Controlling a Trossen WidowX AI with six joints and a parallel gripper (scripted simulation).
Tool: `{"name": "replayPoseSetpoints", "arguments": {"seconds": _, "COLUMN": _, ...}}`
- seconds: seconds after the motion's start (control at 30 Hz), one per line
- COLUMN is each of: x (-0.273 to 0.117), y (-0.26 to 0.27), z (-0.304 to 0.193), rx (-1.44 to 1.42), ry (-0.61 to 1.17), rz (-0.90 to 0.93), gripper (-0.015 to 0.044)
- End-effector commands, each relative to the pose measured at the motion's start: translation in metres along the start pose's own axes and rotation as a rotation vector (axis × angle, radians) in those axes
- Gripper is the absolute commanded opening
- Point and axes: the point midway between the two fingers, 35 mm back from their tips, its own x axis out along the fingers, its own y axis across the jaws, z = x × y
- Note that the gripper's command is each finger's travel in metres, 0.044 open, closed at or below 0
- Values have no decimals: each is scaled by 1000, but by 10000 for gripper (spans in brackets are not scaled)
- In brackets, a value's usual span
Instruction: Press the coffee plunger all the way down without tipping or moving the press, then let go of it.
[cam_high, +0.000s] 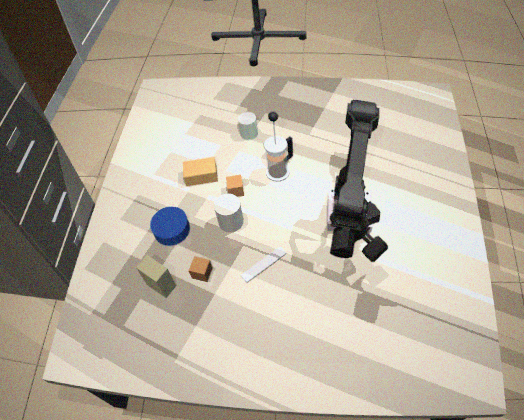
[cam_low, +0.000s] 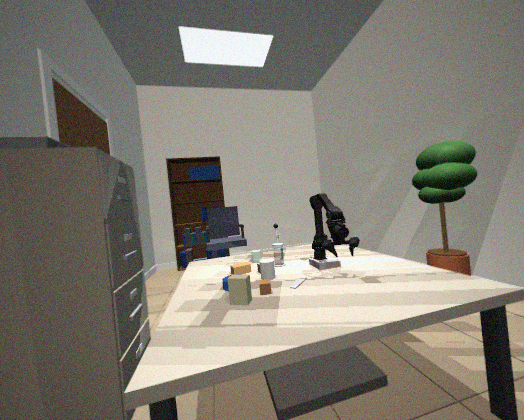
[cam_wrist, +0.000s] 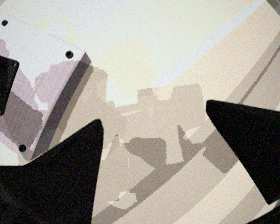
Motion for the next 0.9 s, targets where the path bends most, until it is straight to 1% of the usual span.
{"name": "replayPoseSetpoints", "arguments": {"seconds": 0.0, "x": -1, "y": 0, "z": -2, "rx": 17, "ry": 7, "rz": -4, "gripper": 426}}
{"name": "replayPoseSetpoints", "arguments": {"seconds": 0.03, "x": -4, "y": 1, "z": -5, "rx": 48, "ry": 20, "rz": -15, "gripper": 440}}
{"name": "replayPoseSetpoints", "arguments": {"seconds": 0.13, "x": -22, "y": 8, "z": -23, "rx": 235, "ry": 95, "rz": -69, "gripper": 440}}
{"name": "replayPoseSetpoints", "arguments": {"seconds": 0.33, "x": -80, "y": 49, "z": -69, "rx": 861, "ry": 314, "rz": -279, "gripper": 440}}
{"name": "replayPoseSetpoints", "arguments": {"seconds": 0.5, "x": -129, "y": 102, "z": -87, "rx": 1388, "ry": 474, "rz": -499, "gripper": 440}}
{"name": "replayPoseSetpoints", "arguments": {"seconds": 0.67, "x": -175, "y": 163, "z": -83, "rx": 1902, "ry": 620, "rz": -774, "gripper": 440}}
{"name": "replayPoseSetpoints", "arguments": {"seconds": 0.87, "x": -219, "y": 238, "z": -46, "rx": 2465, "ry": 793, "rz": -1201, "gripper": 440}}
